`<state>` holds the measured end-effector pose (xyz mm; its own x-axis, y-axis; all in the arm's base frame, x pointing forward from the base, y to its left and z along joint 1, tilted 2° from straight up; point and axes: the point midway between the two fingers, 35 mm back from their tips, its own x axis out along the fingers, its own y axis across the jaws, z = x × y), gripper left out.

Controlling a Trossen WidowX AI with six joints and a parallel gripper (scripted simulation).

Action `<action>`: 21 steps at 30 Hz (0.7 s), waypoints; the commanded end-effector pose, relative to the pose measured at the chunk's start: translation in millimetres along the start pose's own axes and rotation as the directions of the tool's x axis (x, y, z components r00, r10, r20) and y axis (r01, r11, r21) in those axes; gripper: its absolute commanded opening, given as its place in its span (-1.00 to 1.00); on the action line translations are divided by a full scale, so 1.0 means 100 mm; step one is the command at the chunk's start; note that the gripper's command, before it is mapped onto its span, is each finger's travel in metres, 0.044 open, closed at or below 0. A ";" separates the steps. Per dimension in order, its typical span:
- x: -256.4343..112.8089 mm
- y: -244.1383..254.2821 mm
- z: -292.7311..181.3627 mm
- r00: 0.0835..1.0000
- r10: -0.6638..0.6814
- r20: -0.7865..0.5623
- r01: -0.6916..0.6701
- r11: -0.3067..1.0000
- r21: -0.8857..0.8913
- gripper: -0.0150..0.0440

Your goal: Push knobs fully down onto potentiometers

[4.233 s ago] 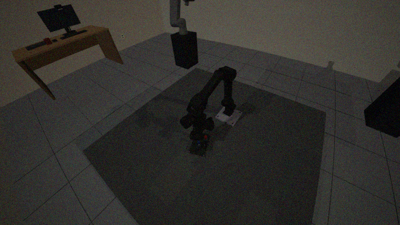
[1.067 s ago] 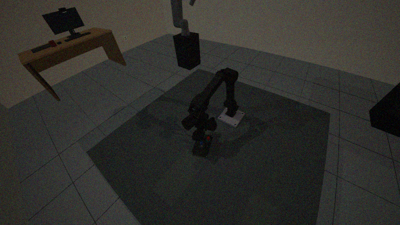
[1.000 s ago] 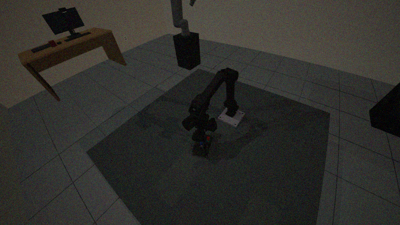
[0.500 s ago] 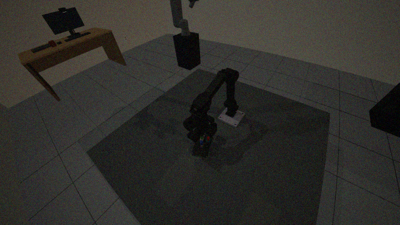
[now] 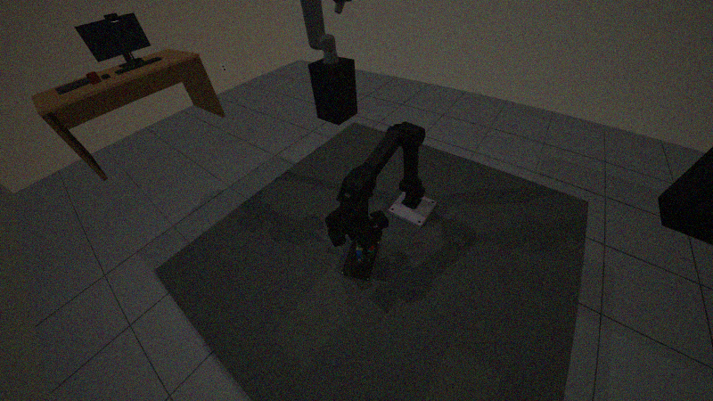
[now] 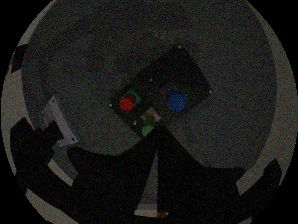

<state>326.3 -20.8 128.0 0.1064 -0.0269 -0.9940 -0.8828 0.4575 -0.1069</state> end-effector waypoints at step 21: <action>-0.10 -0.06 0.06 1.000 0.004 0.002 -0.004 0.659 0.752 -0.49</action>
<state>330.9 -18.5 134.6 0.0976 -0.0256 -0.9949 -0.3523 0.9341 -0.0586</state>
